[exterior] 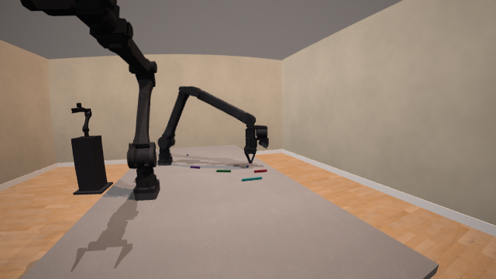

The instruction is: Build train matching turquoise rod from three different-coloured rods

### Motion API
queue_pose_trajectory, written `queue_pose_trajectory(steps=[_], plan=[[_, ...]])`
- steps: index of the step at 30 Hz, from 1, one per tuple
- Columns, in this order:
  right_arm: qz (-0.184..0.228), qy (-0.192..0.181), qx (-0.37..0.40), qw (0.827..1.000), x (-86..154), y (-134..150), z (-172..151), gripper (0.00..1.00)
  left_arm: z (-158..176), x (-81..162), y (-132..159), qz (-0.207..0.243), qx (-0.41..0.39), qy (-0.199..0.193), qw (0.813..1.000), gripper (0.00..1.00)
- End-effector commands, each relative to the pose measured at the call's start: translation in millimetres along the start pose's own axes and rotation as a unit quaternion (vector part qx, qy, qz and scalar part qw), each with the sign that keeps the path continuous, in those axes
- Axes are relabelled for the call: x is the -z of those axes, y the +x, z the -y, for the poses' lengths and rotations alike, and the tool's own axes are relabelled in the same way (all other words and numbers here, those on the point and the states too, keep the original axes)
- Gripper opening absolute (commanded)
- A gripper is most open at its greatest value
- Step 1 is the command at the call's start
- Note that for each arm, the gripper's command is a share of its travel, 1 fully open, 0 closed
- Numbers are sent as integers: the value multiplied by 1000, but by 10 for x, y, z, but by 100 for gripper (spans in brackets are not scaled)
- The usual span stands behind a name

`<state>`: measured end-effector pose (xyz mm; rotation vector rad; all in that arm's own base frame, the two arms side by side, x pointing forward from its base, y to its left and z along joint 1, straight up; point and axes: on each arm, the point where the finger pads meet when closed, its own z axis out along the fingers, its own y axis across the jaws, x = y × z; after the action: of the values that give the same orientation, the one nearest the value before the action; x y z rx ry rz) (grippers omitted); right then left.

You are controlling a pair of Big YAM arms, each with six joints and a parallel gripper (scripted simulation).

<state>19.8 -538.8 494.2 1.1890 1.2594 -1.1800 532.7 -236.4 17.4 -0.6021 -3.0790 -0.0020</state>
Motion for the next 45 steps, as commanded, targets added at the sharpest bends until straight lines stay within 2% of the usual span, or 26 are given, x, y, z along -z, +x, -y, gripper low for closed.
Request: queue_pose_trajectory(steps=[1,3,8,45], plan=[[13,4,-9,1000,-55,-64,31,100,-5,-142,-19,1,10,0,1000,4],[13,4,-9,1000,-55,-64,31,100,-5,-172,-19,1,10,0,1000,4],[13,4,-9,1000,-55,-64,31,100,0,67,-169,29,9,1,1000,4],[13,4,-9,1000,-55,-64,31,100,-1,67,-154,25,9,1,1000,4]])
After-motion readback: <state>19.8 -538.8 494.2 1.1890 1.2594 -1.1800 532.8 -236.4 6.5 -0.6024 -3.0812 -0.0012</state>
